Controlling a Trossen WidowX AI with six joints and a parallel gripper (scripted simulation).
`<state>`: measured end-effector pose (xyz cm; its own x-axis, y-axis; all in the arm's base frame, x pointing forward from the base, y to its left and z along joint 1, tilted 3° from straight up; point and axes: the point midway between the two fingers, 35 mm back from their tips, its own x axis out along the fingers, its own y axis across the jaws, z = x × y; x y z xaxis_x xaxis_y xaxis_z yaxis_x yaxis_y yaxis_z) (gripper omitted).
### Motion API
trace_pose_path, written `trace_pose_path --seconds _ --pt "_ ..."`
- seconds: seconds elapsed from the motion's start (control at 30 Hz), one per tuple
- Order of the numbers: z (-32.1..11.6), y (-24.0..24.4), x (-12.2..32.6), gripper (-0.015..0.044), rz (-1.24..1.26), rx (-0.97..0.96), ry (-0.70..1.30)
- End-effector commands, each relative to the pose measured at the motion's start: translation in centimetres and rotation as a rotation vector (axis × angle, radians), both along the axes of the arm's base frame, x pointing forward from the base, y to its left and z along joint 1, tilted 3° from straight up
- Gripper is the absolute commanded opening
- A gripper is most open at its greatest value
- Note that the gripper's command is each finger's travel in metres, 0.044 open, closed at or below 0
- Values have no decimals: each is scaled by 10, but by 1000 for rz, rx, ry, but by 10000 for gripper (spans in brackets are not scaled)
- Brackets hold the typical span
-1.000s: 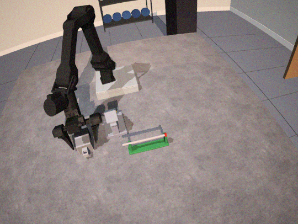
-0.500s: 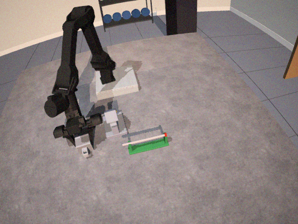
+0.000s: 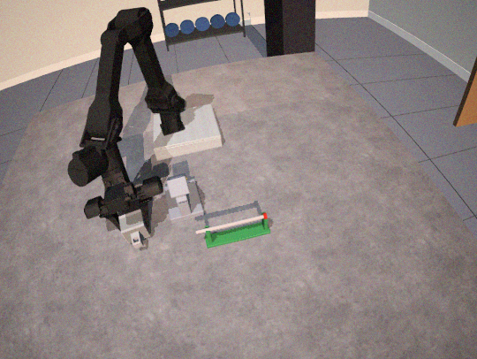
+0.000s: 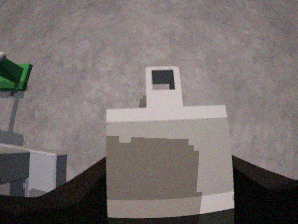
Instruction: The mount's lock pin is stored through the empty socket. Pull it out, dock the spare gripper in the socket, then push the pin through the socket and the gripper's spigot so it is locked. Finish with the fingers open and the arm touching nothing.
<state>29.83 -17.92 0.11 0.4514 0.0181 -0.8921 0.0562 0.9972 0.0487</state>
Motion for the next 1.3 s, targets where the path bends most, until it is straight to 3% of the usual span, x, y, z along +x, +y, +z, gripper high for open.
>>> trace_pose_path --seconds 0.0,0.47,1.27 --pt "34 -8 9 0 4 -30 -38" --pt "107 -4 4 0 4 -30 -38" --pt "98 -1 1 0 0 -17 -7"
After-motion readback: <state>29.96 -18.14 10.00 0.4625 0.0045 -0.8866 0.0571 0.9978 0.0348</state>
